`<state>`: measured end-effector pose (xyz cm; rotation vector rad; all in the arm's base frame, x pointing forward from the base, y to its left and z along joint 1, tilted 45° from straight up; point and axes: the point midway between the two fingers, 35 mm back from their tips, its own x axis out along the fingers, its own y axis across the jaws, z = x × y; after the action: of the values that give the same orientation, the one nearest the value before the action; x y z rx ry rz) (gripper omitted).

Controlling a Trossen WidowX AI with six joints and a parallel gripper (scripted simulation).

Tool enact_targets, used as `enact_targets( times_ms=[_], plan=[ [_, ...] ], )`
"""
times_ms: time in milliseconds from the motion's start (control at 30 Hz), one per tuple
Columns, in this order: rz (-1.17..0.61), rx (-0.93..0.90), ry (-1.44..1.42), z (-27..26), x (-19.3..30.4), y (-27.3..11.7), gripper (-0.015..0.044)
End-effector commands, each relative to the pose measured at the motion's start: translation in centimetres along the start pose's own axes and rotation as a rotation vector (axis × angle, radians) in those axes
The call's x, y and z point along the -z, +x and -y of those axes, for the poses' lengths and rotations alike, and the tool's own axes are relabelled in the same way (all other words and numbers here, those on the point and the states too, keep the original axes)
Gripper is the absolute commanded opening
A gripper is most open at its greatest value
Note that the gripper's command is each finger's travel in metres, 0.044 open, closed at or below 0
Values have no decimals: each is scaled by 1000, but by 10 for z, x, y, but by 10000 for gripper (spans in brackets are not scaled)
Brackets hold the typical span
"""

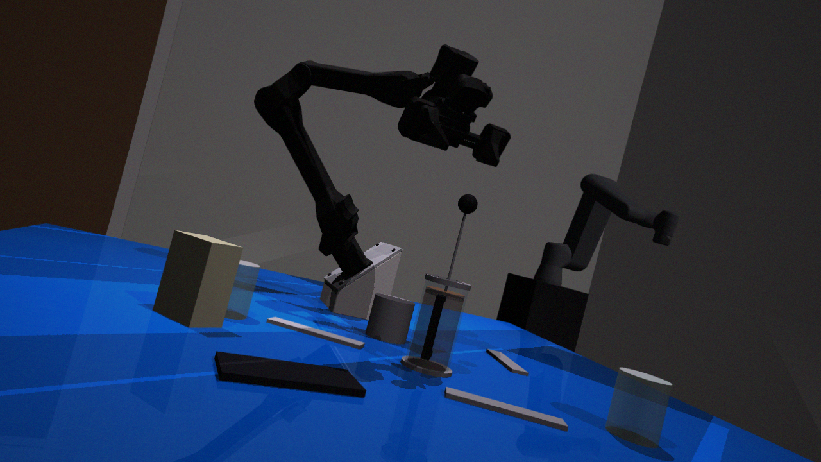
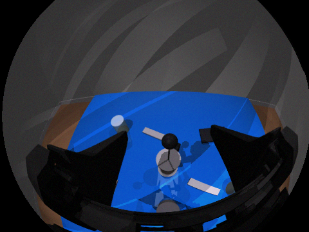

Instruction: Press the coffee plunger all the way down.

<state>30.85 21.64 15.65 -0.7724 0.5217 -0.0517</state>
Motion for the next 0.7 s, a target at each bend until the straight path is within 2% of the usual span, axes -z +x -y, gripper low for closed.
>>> enact_targets(
  times_ms=[0,167,667],
  plan=[
    [-1,25,-10,4,13,8,440],
    [1,24,-11,4,47,26,440],
    [0,21,-11,3,47,44,440]
  ],
)
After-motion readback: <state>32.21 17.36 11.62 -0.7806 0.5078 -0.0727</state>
